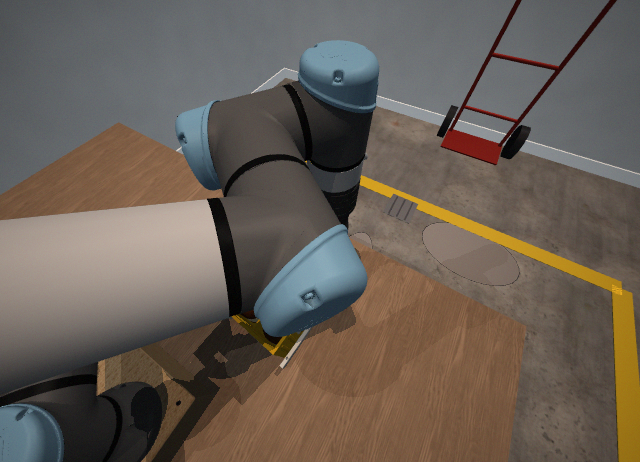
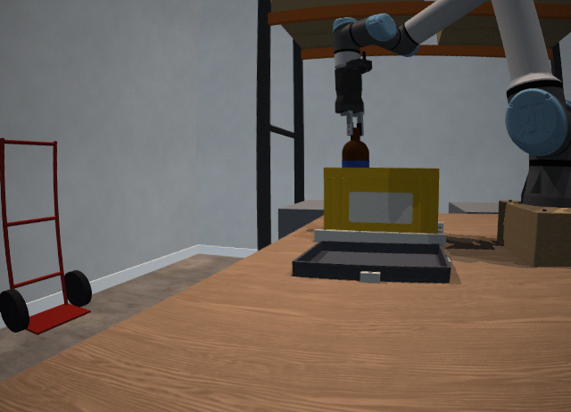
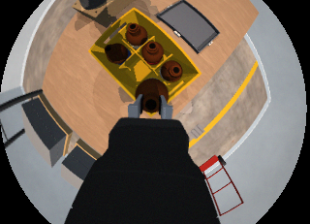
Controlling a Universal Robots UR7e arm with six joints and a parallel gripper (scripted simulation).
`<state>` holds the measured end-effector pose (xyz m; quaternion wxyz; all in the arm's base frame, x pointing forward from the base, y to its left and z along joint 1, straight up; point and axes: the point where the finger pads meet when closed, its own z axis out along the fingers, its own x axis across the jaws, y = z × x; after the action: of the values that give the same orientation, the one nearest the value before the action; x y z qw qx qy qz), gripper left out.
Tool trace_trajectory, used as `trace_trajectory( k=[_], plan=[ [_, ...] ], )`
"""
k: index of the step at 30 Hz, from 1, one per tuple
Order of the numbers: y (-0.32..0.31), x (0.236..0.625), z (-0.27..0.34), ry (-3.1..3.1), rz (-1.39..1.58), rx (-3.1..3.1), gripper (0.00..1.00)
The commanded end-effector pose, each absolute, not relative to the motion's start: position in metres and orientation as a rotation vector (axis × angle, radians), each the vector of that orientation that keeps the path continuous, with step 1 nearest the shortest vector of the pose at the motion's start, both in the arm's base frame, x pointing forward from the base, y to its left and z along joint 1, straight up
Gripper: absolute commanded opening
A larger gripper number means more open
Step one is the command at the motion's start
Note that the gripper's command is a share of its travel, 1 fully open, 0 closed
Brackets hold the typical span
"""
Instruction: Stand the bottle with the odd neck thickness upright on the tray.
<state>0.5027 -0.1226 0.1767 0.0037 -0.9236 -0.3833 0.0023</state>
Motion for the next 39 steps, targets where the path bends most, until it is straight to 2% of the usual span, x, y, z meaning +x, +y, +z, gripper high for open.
trace_trajectory(
  k=[1, 39],
  plan=[
    [-0.123, 0.503, 0.178, -1.202, 0.005, -2.896, 0.0],
    [-0.123, 0.503, 0.209, -1.202, 0.005, -2.896, 0.0]
  ],
)
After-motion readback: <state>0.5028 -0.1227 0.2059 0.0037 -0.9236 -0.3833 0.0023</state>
